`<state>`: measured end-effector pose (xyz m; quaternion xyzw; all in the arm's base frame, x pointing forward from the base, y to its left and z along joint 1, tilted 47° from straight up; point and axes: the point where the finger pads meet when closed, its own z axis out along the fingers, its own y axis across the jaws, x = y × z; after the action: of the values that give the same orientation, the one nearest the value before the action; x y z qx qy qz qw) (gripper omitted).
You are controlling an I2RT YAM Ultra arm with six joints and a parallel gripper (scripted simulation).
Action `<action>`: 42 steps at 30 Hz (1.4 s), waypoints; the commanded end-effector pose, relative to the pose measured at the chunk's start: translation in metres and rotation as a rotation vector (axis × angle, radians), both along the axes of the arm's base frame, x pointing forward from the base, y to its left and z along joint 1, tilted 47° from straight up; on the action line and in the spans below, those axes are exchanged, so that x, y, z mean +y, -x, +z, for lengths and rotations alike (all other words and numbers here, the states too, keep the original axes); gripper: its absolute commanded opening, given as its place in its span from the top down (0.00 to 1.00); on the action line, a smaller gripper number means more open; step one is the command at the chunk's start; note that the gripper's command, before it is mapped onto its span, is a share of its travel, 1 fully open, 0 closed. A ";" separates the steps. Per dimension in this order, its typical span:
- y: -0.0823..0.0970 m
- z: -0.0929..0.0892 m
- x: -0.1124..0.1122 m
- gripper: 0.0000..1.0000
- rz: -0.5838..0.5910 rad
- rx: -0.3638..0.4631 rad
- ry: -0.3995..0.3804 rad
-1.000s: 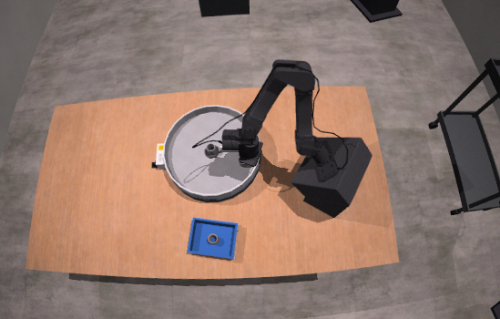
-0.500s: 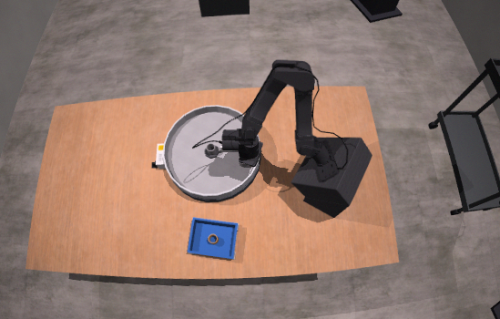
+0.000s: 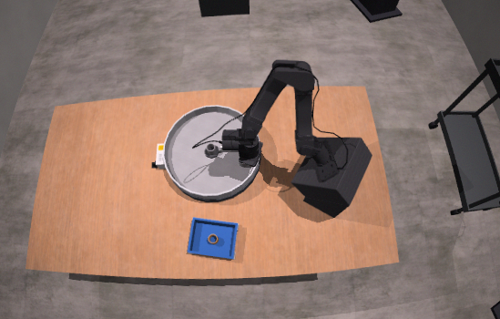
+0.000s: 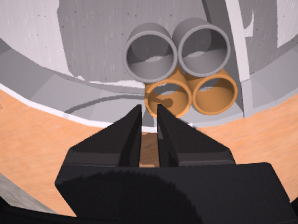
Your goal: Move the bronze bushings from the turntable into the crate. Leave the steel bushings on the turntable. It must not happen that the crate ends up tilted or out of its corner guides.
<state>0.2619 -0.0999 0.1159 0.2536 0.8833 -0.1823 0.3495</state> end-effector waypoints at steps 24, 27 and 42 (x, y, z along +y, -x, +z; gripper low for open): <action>-0.004 -0.011 -0.003 0.87 0.006 0.012 -0.004; -0.014 0.007 -0.004 0.87 0.010 -0.040 0.001; -0.014 0.007 -0.004 0.87 0.005 -0.042 0.002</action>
<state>0.2675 -0.1028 0.1115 0.2524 0.8833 -0.1814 0.3509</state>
